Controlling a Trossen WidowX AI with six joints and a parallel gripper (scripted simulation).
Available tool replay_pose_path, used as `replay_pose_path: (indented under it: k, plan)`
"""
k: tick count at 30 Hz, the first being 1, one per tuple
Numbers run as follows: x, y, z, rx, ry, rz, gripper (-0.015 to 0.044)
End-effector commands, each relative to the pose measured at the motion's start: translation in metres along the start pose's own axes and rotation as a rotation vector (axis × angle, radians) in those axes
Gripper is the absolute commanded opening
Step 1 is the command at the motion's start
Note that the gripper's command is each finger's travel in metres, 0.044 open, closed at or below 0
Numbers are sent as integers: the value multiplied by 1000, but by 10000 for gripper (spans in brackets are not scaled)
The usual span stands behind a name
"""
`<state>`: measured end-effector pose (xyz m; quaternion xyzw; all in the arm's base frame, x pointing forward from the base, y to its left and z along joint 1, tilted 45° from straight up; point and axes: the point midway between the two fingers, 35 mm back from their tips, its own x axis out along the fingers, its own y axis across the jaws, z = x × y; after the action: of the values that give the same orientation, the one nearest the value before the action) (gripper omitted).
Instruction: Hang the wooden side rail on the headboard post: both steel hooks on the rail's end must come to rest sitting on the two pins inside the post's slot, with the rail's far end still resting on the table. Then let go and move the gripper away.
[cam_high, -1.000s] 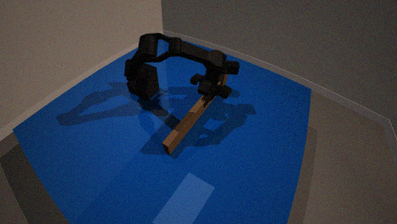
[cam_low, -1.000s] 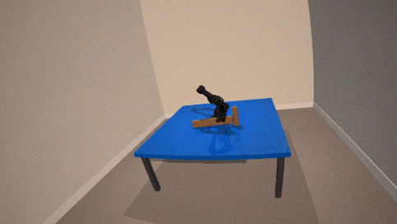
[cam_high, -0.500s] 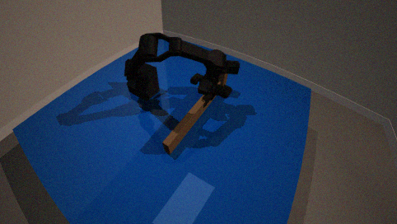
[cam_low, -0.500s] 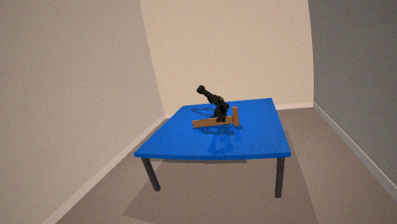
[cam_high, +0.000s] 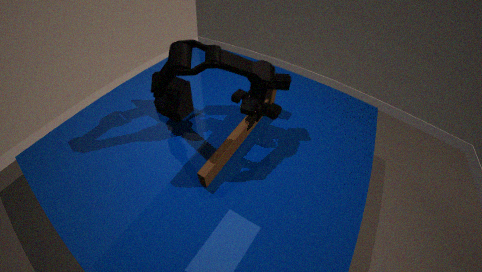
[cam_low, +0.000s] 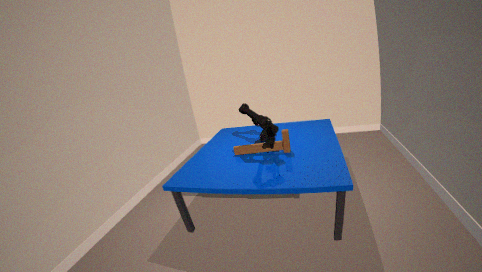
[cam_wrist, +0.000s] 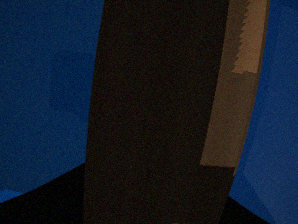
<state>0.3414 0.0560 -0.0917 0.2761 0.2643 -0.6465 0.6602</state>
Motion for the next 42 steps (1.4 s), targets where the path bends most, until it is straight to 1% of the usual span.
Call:
replay_pose_path:
  k: [1,42]
  plan:
    - [-1,1,-2,1,5,7,0]
    - [5,1,-2,1,5,7,0]
